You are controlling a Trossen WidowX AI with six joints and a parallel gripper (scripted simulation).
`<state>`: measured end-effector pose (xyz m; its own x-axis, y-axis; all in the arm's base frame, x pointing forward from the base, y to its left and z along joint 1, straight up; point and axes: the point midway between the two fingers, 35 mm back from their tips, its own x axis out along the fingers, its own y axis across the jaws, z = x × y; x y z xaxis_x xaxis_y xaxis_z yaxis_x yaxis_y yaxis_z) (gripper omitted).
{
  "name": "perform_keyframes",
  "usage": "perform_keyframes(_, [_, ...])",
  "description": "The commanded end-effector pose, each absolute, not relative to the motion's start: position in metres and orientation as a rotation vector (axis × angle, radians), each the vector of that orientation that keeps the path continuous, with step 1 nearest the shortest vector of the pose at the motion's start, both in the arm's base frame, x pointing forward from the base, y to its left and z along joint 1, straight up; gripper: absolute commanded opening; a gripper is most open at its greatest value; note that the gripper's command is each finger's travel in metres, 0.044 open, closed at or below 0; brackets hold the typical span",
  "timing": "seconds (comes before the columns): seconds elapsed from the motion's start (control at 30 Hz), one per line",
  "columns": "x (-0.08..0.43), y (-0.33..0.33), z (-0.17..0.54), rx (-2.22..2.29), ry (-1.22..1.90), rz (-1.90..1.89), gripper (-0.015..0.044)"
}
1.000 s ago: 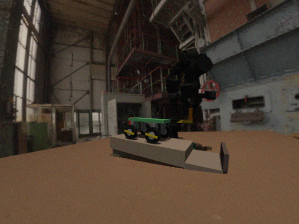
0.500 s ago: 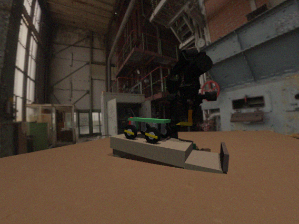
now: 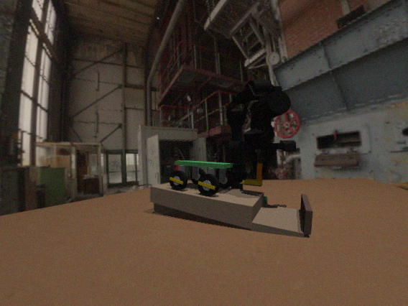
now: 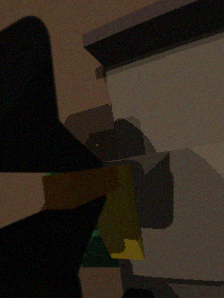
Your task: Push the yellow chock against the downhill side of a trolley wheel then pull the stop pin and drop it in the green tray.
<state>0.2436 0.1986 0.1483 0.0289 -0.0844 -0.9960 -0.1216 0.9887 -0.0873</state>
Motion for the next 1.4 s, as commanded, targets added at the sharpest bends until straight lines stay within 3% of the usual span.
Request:
perform_keyframes(0.0, [0.245,0.197,0.138,-0.168,1.540,0.028,0.0000])
perform_keyframes(1.37, [0.245,0.165,0.131,-0.170,1.540,0.025,0.0000])
